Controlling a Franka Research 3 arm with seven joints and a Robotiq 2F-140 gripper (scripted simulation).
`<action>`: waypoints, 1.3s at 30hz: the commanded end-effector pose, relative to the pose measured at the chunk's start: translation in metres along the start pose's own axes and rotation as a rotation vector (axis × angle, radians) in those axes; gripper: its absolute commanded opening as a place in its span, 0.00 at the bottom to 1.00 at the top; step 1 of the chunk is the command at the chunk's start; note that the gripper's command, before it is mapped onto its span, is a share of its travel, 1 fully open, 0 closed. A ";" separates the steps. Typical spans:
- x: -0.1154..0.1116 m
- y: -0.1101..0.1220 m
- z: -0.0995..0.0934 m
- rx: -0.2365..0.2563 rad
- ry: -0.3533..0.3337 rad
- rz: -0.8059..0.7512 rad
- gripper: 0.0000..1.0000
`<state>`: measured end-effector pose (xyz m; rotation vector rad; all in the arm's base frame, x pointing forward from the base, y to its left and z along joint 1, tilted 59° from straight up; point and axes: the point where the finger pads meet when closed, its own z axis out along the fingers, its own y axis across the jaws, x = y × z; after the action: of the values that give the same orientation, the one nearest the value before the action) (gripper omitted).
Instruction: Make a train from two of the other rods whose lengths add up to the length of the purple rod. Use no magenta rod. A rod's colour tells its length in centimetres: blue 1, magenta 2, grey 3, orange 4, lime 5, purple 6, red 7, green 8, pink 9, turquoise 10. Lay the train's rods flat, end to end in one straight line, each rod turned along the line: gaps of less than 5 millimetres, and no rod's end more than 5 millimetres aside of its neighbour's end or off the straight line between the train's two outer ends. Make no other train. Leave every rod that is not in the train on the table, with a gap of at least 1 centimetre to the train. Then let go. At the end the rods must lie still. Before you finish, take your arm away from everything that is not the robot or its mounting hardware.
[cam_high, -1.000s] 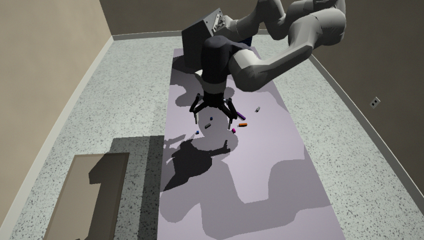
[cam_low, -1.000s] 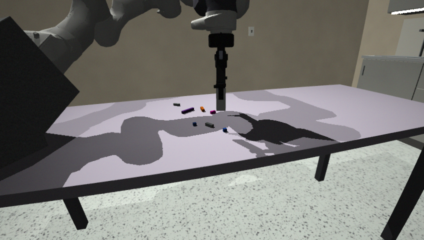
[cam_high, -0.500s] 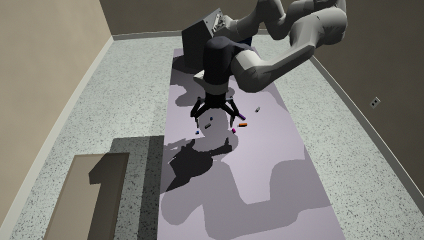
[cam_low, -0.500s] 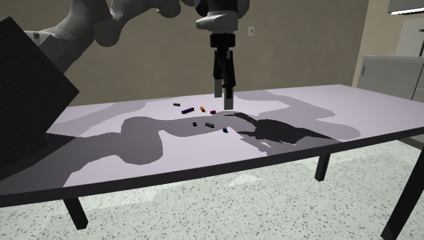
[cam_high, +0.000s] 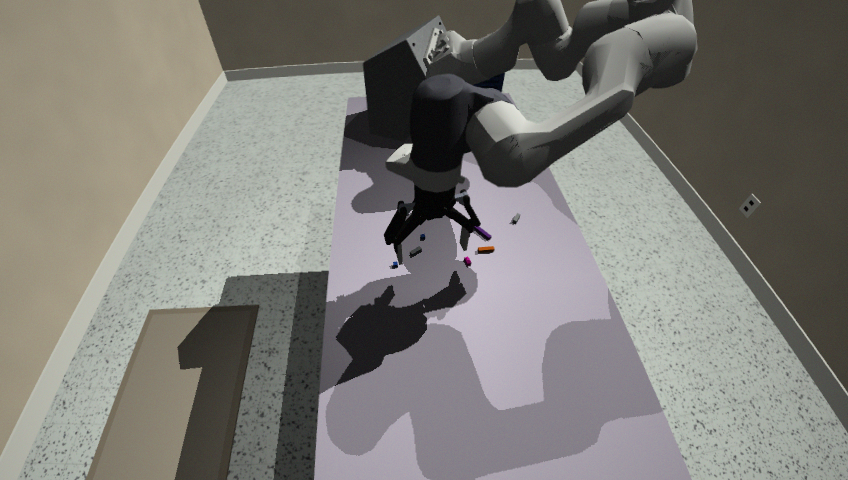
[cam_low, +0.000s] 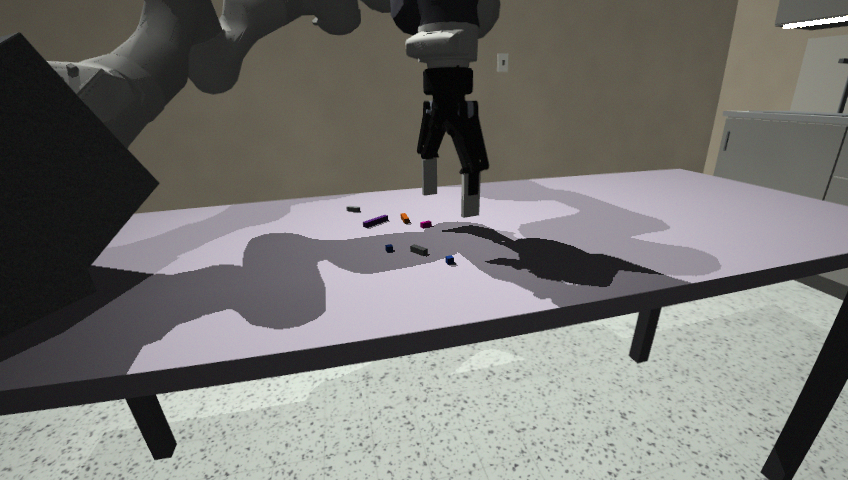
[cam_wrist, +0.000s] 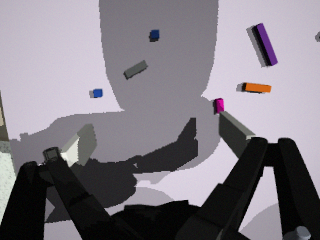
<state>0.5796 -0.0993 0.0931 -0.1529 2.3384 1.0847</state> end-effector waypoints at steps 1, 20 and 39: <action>-0.002 0.000 -0.001 0.005 -0.007 -0.167 1.00; -0.012 0.006 -0.002 0.006 -0.006 -0.469 1.00; -0.016 0.009 -0.002 0.007 -0.006 -0.604 1.00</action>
<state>0.5887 -0.0954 0.1081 -0.7414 2.1043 0.7997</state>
